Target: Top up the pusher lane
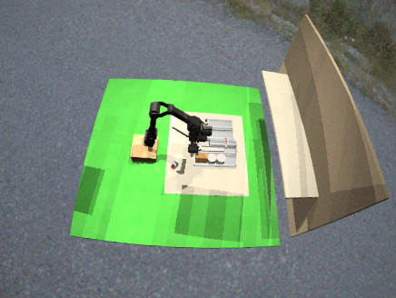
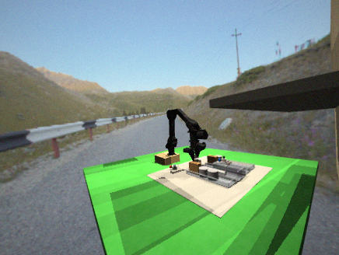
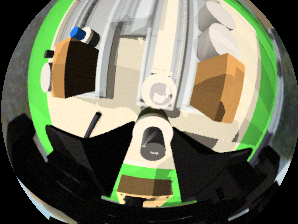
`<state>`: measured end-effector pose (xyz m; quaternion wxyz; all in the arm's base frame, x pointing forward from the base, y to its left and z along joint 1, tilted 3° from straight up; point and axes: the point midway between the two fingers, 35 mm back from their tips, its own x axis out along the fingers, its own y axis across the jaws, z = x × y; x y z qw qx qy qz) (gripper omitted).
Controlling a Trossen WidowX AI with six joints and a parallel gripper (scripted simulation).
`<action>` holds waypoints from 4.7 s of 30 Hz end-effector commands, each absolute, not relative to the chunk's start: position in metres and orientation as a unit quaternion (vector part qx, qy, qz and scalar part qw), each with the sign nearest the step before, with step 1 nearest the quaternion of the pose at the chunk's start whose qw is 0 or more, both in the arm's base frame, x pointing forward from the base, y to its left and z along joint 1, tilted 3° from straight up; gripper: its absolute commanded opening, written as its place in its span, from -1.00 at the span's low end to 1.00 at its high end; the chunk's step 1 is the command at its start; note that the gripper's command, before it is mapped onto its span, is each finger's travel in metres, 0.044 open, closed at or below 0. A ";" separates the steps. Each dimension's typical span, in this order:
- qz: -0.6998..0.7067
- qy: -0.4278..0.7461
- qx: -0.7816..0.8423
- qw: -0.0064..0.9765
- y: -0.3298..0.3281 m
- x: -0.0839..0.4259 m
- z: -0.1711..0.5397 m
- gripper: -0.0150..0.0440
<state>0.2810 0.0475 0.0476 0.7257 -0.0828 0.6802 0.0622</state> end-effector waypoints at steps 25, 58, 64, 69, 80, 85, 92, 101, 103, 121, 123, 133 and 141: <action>0.060 0.679 -0.084 0.726 0.050 0.296 0.047 -0.49; 0.060 0.679 -0.084 0.727 0.053 0.312 0.047 -0.49; 0.061 0.679 -0.084 0.727 0.054 0.314 0.047 -0.49; 0.061 0.679 -0.084 0.727 0.054 0.317 0.047 -0.49; 0.061 0.678 -0.084 0.727 0.055 0.322 0.048 -0.49; 0.061 0.678 -0.084 0.727 0.056 0.324 0.048 -0.49; 0.061 0.678 -0.084 0.728 0.056 0.327 0.049 -0.49; 0.061 0.678 -0.084 0.728 0.057 0.329 0.051 -0.49; 0.061 0.678 -0.084 0.728 0.057 0.329 0.051 -0.49; 0.061 0.678 -0.084 0.728 0.057 0.329 0.052 -0.49; 0.061 0.678 -0.084 0.728 0.057 0.329 0.052 -0.49; 0.061 0.678 -0.084 0.728 0.057 0.330 0.052 -0.49; 0.061 0.678 -0.084 0.728 0.057 0.331 0.052 -0.49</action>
